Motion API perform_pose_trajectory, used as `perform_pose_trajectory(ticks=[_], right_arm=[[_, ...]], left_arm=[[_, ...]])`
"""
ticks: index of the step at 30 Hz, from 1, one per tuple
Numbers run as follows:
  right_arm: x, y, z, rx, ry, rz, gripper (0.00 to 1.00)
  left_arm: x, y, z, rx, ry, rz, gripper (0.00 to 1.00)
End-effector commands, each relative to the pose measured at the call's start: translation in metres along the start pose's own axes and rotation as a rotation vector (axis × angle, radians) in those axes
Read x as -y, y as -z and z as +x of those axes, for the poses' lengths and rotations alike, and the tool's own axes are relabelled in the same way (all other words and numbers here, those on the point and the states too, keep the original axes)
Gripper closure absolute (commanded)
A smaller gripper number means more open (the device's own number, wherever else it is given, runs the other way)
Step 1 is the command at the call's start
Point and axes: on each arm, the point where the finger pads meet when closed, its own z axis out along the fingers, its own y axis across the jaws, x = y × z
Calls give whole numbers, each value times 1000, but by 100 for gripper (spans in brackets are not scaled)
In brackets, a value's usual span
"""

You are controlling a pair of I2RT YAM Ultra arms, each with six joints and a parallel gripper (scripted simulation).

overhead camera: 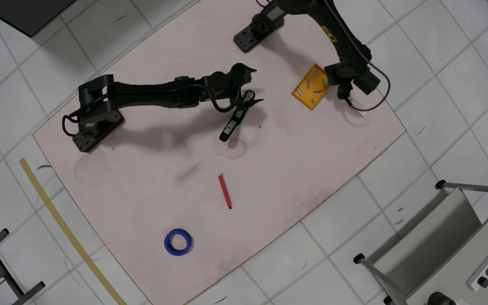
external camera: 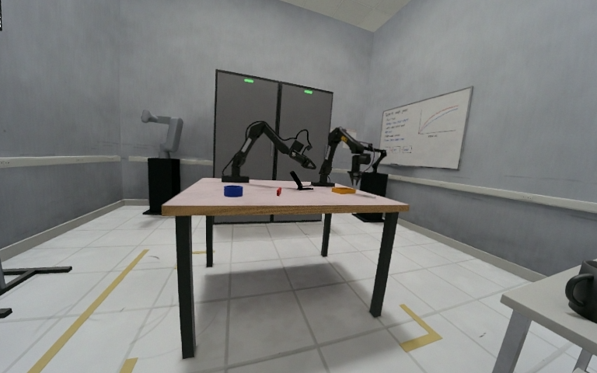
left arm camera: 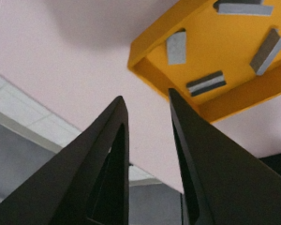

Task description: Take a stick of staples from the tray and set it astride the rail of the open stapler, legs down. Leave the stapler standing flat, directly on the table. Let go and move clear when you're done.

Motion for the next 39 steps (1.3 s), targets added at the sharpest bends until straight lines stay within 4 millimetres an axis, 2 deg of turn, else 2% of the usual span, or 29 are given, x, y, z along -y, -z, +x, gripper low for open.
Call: perform_pose_trajectory(ticks=[1,5,16,22,39], right_arm=[[-4,-1,-37,95,0,-1,0],[-4,-1,-36,94,0,-2,0],[-2,1,-36,92,3,-2,0],[-2,1,-36,92,3,-2,0],[-2,1,-36,92,3,-2,0]], left_arm=[[13,-5,-7,101,-3,50,73],[20,-8,1,74,-11,56,73],[20,-8,1,74,-11,56,73],[22,-22,-3,70,-17,59,73],[24,-45,-5,69,-18,59,73]])
